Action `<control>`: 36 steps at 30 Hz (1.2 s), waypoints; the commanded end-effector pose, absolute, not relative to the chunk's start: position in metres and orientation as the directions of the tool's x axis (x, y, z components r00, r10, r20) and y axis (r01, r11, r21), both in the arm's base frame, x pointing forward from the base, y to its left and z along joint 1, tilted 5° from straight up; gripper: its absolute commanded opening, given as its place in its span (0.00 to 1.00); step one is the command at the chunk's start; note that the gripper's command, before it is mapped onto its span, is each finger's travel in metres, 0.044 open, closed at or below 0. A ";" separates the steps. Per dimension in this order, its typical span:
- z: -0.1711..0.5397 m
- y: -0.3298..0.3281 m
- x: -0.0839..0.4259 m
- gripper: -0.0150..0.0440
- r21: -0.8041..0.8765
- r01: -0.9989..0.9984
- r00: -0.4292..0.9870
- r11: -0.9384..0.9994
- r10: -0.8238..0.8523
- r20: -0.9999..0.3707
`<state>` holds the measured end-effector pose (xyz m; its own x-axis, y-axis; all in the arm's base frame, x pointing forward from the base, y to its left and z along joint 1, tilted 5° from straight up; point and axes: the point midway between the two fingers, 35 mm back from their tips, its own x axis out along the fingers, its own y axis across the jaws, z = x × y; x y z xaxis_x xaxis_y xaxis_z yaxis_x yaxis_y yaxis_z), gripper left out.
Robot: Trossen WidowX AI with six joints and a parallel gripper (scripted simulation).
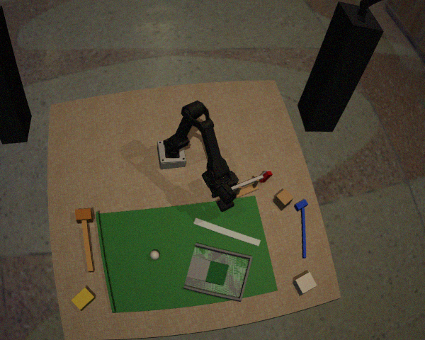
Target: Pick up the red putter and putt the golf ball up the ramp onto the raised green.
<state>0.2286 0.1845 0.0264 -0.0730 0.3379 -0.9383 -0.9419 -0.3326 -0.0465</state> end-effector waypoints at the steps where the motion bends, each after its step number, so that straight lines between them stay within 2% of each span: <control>1: 0.027 0.185 0.229 0.60 -0.047 -0.942 -0.073 -0.333 0.338 -0.938; 7: 0.027 0.185 0.229 0.33 -0.047 -0.942 -0.073 -0.333 0.338 -0.938; 14: 0.027 0.185 0.229 0.25 -0.047 -0.942 -0.073 -0.333 0.338 -0.938; 32: 0.122 0.176 0.229 0.25 -0.047 -0.942 -0.073 -0.332 0.337 -0.939; 36: 0.117 0.174 0.230 0.25 -0.042 -0.947 -0.069 -0.320 0.329 -0.942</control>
